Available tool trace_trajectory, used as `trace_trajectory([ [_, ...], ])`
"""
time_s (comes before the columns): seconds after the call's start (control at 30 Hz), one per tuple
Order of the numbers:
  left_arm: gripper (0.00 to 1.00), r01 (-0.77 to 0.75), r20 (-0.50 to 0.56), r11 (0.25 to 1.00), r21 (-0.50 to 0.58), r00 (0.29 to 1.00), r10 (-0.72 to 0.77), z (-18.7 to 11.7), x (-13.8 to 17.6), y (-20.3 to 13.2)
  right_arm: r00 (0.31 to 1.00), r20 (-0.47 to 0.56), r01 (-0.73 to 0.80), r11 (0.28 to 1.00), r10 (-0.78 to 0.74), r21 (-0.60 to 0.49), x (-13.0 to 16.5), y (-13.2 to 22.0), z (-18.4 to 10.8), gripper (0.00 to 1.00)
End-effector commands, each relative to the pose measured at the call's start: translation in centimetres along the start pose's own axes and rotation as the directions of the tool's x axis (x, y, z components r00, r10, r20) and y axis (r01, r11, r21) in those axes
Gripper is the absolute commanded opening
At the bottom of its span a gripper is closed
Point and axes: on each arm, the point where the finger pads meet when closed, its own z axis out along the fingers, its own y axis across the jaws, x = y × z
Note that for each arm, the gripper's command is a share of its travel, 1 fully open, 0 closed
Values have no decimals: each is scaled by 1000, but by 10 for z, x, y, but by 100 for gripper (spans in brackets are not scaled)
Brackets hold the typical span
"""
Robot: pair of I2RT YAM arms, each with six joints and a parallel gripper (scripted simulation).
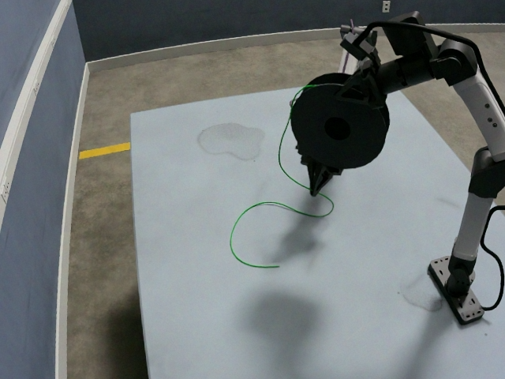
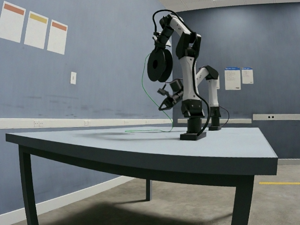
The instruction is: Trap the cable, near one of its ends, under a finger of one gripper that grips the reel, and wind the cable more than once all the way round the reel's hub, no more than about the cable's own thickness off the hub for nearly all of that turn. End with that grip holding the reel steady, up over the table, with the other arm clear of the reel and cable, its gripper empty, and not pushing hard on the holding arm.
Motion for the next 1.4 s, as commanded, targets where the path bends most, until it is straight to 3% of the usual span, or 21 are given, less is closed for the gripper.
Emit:
trace_trajectory([
  [0.0, 0, 17, 81, 1000, 8, 997, -18, -8, -20, -3, 999, 36, -6, 1000, 7, -10, -9, 2, -7, 0],
  [0.73, 0, 17, 81, 1000, 8, 997, -18, -8, -20, -3, 998, 42, 52, 999, -52, -15, -8, -14, -12, 0],
  [1.37, 0, 22, 81, 1000, -3, 996, -21, -7, -20, 1, 960, 22, 280, 960, -279, -5, 16, -105, -35, 0],
])
